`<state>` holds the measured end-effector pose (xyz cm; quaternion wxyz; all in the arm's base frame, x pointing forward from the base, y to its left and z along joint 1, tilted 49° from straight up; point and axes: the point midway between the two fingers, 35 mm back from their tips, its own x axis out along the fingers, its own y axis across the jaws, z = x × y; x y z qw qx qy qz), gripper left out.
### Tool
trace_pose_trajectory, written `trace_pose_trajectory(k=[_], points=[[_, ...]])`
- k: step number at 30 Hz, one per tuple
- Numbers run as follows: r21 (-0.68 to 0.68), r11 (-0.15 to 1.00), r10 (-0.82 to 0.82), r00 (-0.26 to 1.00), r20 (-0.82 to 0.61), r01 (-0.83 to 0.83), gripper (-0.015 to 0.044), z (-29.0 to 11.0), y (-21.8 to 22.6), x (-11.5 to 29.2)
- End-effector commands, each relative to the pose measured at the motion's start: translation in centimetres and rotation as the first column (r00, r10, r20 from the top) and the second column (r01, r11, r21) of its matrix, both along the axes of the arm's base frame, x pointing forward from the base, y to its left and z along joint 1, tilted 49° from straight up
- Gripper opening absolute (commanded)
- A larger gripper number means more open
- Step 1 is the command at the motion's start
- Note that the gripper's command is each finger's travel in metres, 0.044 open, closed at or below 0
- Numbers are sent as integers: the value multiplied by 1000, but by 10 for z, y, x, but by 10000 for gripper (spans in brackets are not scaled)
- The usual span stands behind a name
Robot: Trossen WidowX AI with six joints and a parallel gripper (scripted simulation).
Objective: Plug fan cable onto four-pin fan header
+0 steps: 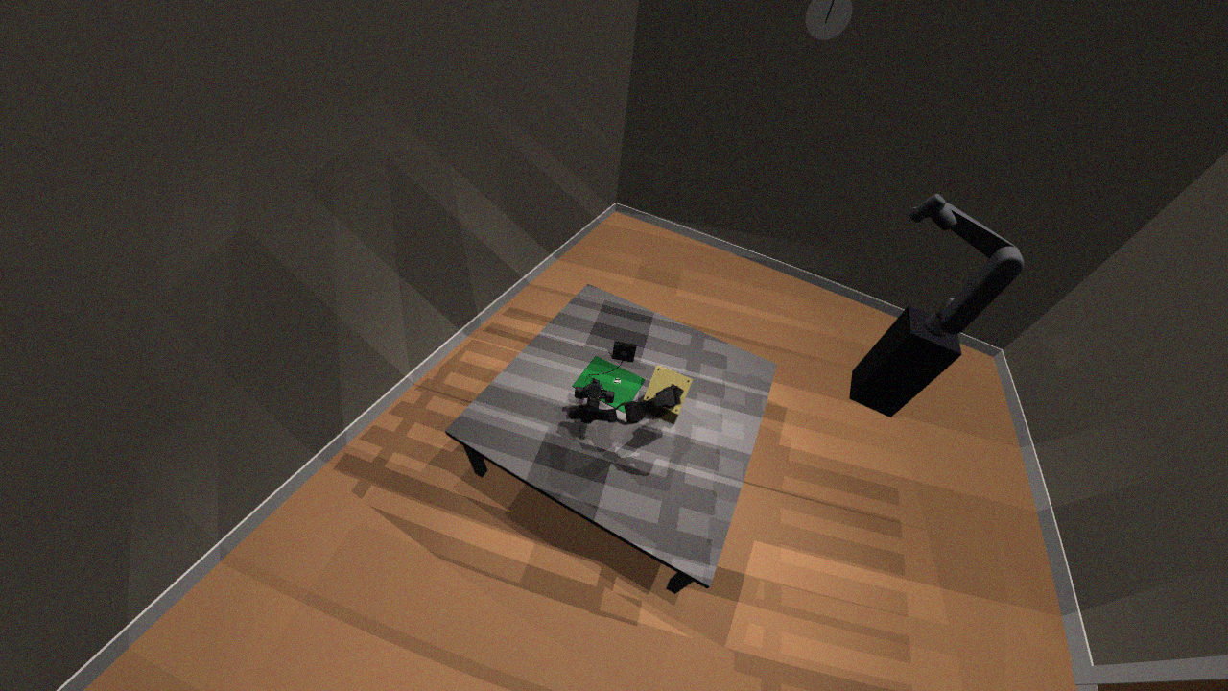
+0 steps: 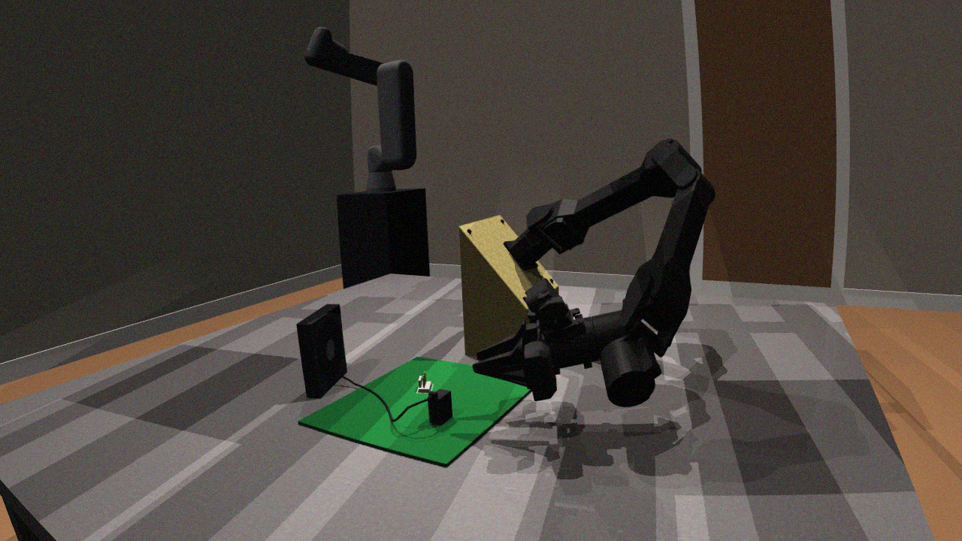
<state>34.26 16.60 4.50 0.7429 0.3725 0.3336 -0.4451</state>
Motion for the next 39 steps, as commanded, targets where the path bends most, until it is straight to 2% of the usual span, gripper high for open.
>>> trace_pose_trajectory(k=[1, 4, 8, 24, 39], points=[[5, 1000, 1, 1000, 9, -1, 205, 15, 2, -4], [7, 1000, 2, 1000, 5, -2, 205, 15, 2, -5], [49, 999, 13, 997, -72, -9, 205, 6, -3, -5], [323, 946, 138, 927, -348, -19, 205, -23, -17, -9], [625, 780, 323, 855, -406, 2, 205, -28, -24, -7]])
